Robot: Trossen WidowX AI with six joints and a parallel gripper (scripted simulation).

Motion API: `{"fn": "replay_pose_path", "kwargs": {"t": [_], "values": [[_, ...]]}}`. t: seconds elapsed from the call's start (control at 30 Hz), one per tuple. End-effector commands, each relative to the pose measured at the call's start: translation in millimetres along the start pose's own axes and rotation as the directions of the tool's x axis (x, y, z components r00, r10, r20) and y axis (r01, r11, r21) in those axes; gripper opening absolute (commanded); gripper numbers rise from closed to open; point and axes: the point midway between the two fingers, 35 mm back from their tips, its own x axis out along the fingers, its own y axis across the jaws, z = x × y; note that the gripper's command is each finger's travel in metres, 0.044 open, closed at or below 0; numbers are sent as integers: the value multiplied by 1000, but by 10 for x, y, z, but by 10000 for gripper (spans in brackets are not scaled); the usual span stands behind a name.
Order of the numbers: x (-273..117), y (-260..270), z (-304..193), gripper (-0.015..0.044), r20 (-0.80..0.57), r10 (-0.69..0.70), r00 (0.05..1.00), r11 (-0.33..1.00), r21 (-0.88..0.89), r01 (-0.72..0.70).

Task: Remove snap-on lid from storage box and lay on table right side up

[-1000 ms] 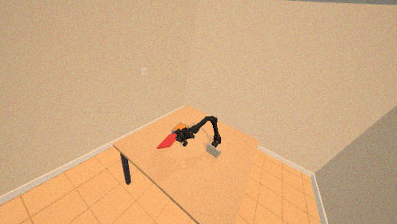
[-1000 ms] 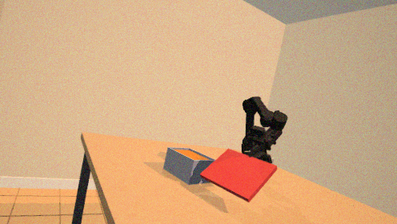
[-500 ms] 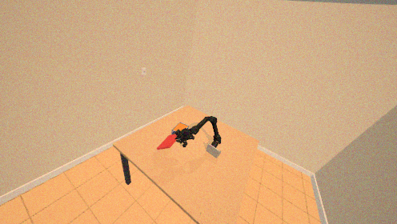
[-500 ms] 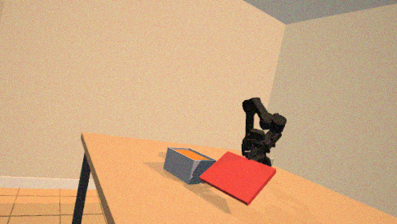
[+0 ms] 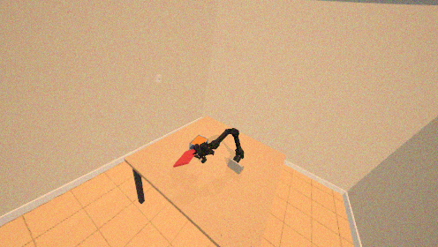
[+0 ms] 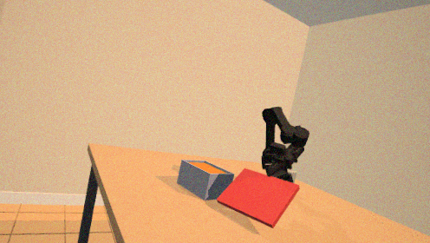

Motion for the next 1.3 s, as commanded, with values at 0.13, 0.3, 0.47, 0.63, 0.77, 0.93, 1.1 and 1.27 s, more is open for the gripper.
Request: {"fn": "replay_pose_path", "kwargs": {"t": [0.13, 0.3, 0.47, 0.63, 0.77, 0.93, 1.1, 1.27], "values": [[49, -72, 5, 0, 4, -1, 1000, 1000, -6, 1], [75, -103, 6, 0, 5, -1, 1000, 1000, -6, 1], [101, -133, 7, 0, 5, -1, 1000, 1000, -6, 1], [127, -164, 8, 0, 5, -1, 1000, 1000, -6, 1], [148, -189, 8, 0, 5, -1, 1000, 1000, -6, 1], [173, -220, 9, 0, 5, -1, 1000, 1000, -6, 1], [199, -251, 10, 0, 5, -1, 1000, 1000, -7, 1], [225, -282, 11, 0, 5, -1, 1000, 1000, -7, 1]]}}
